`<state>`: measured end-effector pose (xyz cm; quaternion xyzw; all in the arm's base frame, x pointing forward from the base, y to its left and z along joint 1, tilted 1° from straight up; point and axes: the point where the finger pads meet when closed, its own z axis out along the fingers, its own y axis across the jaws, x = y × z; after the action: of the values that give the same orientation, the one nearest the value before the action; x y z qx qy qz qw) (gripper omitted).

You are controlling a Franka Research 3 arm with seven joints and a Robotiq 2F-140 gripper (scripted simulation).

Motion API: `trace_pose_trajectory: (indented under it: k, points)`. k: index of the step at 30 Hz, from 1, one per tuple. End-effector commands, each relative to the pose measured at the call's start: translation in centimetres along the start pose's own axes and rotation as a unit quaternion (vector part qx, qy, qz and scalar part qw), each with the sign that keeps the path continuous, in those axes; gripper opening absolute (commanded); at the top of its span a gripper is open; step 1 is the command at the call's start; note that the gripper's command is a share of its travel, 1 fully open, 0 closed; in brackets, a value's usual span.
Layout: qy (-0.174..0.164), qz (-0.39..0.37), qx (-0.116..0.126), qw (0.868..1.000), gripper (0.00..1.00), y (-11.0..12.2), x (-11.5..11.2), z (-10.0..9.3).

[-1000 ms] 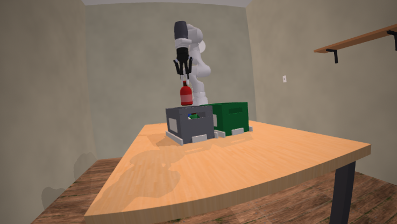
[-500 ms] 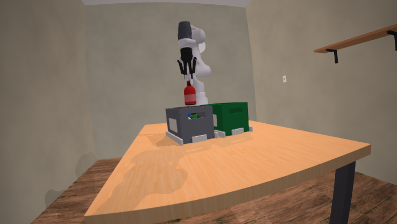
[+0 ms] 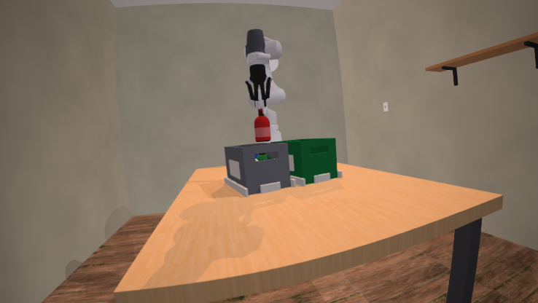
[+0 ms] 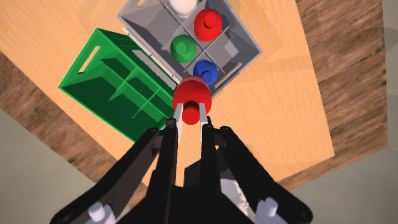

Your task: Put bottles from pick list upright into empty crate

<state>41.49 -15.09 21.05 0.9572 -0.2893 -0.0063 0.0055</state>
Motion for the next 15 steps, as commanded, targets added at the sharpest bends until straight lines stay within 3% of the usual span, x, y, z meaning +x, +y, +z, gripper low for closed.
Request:
trace_pose_trajectory:
  k: [1,15]
  points:
    - [0.007,0.013,0.003,1.000,0.00,-0.9,-0.1,-0.5]
    - [0.007,0.013,0.003,1.000,0.00,-2.7,-1.6,-0.5]
